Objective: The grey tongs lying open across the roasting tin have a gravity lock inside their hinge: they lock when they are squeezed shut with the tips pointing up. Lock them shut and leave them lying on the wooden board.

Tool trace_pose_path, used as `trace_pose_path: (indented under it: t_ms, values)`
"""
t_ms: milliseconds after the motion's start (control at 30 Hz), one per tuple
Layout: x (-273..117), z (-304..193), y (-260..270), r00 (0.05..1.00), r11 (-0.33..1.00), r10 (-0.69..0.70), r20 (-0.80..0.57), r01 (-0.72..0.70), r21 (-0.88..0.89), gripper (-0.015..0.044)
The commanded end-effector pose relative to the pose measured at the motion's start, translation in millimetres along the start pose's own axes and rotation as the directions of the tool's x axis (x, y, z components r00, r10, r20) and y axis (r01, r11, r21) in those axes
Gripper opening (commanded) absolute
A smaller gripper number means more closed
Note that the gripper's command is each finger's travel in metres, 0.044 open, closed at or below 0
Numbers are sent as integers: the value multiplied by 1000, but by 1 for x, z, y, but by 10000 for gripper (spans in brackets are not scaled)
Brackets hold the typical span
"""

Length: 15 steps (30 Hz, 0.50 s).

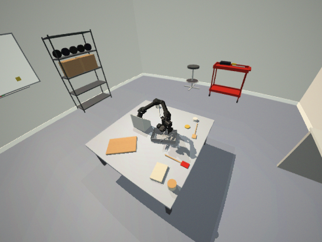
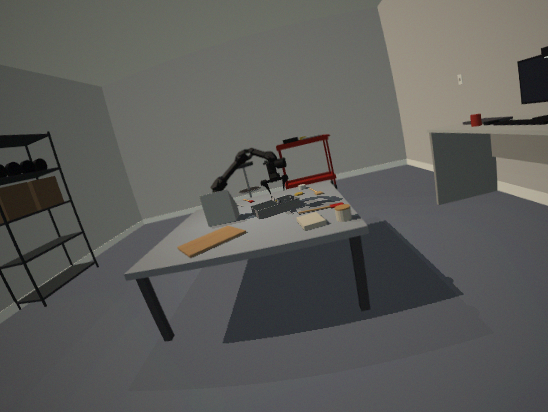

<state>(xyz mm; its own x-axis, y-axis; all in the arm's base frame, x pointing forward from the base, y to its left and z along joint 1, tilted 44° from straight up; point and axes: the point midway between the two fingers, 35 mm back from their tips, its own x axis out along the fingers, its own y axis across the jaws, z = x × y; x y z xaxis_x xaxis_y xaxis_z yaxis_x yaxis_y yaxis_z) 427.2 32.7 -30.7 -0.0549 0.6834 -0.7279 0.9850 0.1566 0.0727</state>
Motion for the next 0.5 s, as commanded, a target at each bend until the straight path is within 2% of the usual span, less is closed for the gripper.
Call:
trace_pose_path:
  t_ms: [0,467]
  values:
    - [7,-1,0,1000,1000,-2,-7,2,4,440]
    - [30,0,2,1000,1000,-2,-6,2,4,440]
